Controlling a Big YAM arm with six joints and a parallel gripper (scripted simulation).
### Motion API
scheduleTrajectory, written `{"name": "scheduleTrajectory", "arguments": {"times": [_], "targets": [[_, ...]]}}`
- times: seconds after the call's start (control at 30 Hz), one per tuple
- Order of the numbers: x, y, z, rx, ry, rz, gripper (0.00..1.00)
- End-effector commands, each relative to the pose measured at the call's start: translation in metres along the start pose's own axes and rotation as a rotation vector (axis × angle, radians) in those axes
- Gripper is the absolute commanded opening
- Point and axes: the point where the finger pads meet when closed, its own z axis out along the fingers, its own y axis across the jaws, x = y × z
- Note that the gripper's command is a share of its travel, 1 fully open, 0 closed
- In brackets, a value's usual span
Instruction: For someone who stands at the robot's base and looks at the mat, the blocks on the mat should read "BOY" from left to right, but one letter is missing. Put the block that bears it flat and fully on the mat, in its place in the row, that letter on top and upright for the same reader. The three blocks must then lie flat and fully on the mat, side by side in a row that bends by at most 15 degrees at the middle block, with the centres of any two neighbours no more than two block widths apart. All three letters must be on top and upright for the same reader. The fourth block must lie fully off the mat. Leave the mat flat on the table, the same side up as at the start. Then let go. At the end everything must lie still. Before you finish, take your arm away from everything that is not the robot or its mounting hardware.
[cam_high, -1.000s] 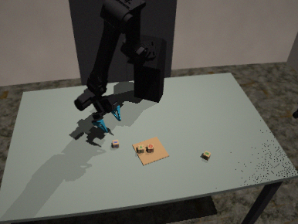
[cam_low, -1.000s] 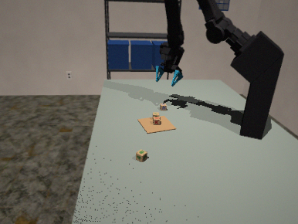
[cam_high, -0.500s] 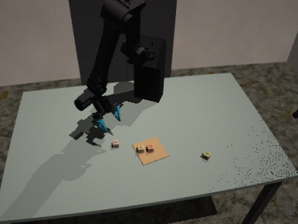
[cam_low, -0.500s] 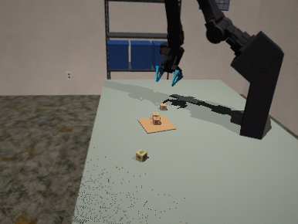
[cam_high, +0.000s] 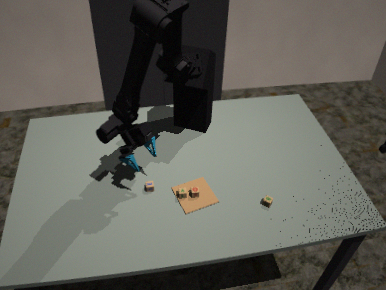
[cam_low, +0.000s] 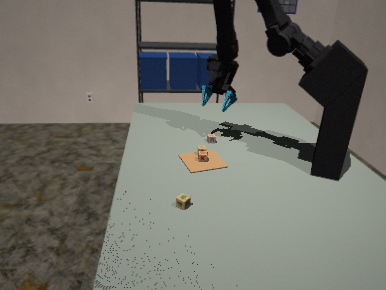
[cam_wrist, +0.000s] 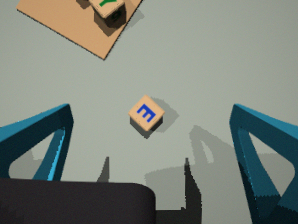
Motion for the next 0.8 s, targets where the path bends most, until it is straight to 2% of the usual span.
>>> {"name": "scheduleTrajectory", "arguments": {"times": [0.0, 0.53, 0.57, 0.77], "targets": [[0.005, 0.005, 0.002, -0.005, -0.001, 0.02, 1.0], [0.005, 0.005, 0.002, -0.005, -0.001, 0.02, 1.0], [-0.002, -0.003, -0.001, 0.006, -0.002, -0.008, 1.0], [-0.014, 0.001, 0.004, -0.002, -0.001, -0.061, 1.0]]}}
